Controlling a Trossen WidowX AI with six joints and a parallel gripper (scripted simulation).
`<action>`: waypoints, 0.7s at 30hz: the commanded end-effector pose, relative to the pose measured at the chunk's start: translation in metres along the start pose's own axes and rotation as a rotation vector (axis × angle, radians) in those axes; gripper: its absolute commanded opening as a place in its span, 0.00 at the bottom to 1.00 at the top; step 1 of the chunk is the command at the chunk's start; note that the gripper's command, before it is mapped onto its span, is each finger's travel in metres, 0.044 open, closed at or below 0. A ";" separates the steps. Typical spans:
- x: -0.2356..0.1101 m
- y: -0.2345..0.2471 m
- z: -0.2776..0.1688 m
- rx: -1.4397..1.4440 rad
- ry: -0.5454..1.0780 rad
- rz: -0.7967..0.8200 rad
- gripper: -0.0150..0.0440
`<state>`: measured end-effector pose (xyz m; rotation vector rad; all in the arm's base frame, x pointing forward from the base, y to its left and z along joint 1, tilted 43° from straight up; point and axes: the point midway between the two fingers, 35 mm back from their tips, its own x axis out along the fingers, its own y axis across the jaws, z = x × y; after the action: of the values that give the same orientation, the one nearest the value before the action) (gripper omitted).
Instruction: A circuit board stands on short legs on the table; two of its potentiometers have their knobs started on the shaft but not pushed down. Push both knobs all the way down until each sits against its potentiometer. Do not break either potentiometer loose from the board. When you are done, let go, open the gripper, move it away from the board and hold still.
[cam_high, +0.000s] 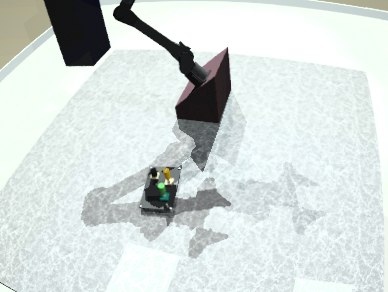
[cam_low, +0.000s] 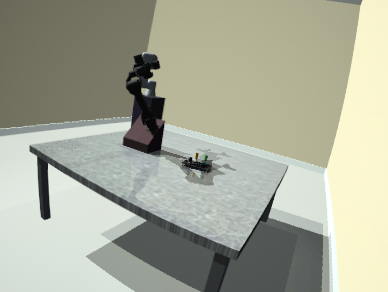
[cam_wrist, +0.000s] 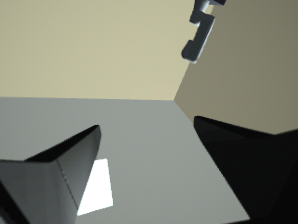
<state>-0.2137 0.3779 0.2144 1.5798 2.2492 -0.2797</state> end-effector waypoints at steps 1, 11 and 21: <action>0.000 0.001 0.000 0.002 -0.001 0.002 0.89; 0.009 0.047 0.016 0.164 -0.061 0.106 0.44; 0.015 0.094 0.035 0.463 -0.106 0.244 0.25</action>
<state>-0.1393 0.4054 0.1869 1.9056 2.0376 -0.7295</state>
